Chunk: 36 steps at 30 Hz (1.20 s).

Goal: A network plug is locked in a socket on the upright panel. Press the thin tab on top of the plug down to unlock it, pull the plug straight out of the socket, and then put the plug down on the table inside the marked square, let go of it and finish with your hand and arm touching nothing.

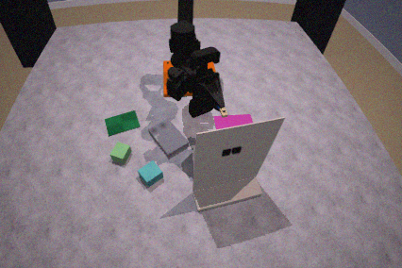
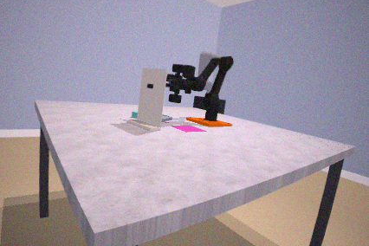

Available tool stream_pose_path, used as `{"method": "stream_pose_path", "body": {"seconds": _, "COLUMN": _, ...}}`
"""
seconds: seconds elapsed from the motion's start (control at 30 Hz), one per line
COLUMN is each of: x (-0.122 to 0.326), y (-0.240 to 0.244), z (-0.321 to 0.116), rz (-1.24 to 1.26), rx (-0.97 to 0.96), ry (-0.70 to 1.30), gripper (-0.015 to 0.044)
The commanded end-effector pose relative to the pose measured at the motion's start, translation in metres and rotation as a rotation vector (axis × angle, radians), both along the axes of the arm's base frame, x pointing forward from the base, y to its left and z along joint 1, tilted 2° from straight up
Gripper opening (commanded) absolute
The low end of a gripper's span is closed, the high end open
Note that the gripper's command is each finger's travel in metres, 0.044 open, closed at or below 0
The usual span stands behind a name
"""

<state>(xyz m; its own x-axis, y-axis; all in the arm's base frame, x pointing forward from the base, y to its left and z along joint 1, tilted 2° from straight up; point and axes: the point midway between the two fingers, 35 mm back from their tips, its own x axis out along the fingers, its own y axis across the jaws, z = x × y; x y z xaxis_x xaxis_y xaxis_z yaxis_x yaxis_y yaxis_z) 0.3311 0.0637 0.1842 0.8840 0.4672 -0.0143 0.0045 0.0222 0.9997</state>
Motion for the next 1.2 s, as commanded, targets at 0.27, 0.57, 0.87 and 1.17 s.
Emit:
{"method": "stream_pose_path", "body": {"seconds": 0.27, "x": -0.011, "y": 0.0, "z": 0.023, "rz": 0.003, "rx": 0.0, "ry": -0.001, "gripper": 0.0}}
{"method": "stream_pose_path", "body": {"seconds": 0.57, "x": -0.016, "y": 0.002, "z": 0.03, "rz": 0.004, "rx": 0.001, "ry": 0.013, "gripper": 0.0}}
{"method": "stream_pose_path", "body": {"seconds": 0.87, "x": -0.01, "y": 0.023, "z": 0.004, "rz": 0.009, "rx": -0.011, "ry": 0.197, "gripper": 0.0}}
{"method": "stream_pose_path", "body": {"seconds": 1.17, "x": -0.015, "y": 0.044, "z": -0.024, "rz": 0.014, "rx": -0.063, "ry": 0.38, "gripper": 0.0}}
